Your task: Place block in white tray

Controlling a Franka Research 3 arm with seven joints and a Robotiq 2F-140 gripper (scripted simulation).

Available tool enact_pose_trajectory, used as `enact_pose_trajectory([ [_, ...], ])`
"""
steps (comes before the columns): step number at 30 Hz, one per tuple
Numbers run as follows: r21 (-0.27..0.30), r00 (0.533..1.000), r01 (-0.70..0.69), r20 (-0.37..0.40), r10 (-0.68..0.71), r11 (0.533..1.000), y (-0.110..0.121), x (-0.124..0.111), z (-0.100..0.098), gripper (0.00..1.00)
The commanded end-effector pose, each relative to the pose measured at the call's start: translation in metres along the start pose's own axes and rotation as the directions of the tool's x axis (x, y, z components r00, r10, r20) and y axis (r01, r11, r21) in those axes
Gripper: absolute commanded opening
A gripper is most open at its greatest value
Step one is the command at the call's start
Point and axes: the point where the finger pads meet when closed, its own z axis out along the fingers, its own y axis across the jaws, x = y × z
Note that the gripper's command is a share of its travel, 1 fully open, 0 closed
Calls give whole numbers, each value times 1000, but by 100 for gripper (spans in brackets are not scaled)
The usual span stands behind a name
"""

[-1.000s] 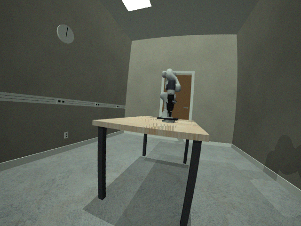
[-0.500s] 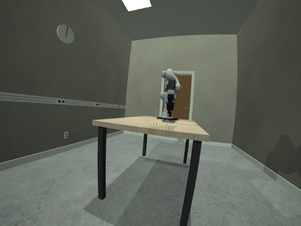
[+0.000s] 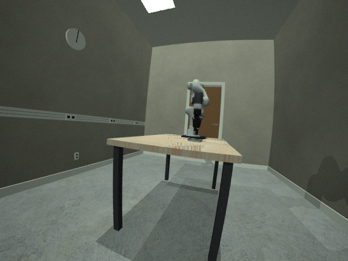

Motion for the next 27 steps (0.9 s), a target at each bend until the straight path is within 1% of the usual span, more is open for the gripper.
enact_pose_trajectory([
  [1,-7,1000,-2,5,2,1000,2,-1,-2,10],
  [10,-7,1000,-2,5,2,1000,2,-1,-1,10],
  [17,-7,1000,-2,5,2,1000,3,-2,10,10],
  [19,-7,1000,-2,5,2,1000,3,-2,10,10],
  [27,-7,1000,-2,5,2,1000,4,-2,31,10],
])
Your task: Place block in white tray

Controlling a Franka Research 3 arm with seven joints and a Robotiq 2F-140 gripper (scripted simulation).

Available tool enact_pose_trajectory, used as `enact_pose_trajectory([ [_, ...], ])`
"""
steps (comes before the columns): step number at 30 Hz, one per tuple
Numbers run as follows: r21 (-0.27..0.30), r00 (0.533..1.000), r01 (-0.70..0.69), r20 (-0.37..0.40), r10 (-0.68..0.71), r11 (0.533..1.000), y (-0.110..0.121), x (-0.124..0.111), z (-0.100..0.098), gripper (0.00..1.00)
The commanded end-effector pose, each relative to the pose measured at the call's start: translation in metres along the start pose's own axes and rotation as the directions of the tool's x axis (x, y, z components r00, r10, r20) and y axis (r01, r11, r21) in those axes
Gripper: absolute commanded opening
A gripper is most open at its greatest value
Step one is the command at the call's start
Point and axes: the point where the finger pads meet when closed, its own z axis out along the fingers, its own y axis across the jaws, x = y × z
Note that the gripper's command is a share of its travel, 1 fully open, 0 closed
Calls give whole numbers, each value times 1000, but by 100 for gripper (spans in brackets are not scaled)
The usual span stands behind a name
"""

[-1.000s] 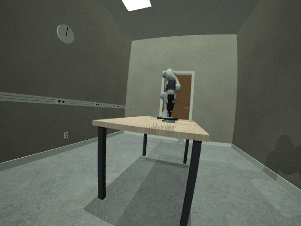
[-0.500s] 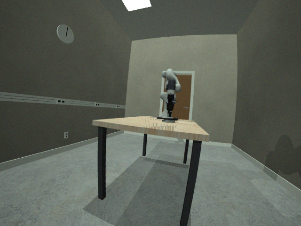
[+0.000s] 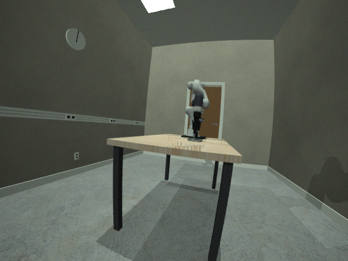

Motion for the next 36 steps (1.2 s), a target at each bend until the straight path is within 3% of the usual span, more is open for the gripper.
enact_pose_trajectory([
  [1,-18,1000,8,6,-8,1000,6,-2,7,10],
  [13,-18,1000,8,6,-8,1000,7,-3,24,10],
  [36,-18,1000,8,6,-8,1000,7,-3,25,10],
])
